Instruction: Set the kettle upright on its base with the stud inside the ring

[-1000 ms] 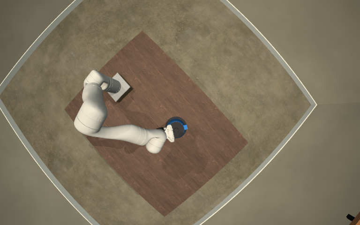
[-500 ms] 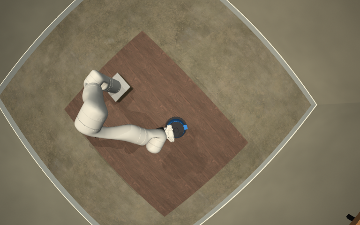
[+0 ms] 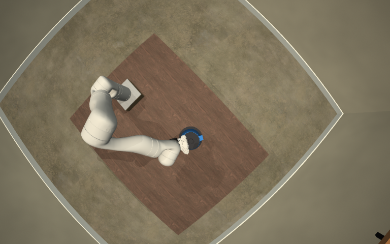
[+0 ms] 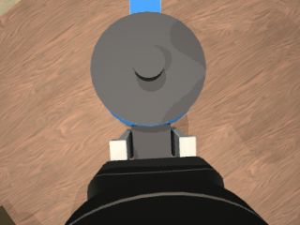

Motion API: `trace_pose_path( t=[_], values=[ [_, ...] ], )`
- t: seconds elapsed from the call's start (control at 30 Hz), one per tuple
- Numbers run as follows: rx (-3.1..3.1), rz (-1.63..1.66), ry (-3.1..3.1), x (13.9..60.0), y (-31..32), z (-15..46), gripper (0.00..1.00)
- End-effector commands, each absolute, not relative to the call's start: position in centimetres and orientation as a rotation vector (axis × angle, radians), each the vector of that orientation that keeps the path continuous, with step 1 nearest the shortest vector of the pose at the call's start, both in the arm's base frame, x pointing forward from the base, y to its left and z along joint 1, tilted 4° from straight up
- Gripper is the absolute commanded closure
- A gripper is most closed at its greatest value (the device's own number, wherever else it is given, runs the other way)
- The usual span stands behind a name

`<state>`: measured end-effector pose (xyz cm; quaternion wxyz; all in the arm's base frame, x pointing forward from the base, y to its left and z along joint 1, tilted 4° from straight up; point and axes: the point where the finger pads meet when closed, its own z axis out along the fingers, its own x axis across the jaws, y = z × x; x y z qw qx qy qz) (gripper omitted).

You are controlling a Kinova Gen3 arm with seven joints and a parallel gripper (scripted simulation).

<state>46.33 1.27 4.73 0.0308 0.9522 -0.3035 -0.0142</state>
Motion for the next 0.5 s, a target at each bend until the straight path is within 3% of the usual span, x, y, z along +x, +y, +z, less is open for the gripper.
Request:
trace_pose_path(
  t=[0.0,0.37,0.4,0.47],
  values=[
    [2.935,-0.042,-0.935,46.36,1.28,4.74,1.0],
    [2.935,-0.042,-0.935,46.36,1.28,4.74,1.0],
    [2.935,-0.042,-0.935,46.36,1.28,4.74,0.0],
    [2.935,-0.042,-0.935,46.36,1.28,4.74,0.0]
  ],
)
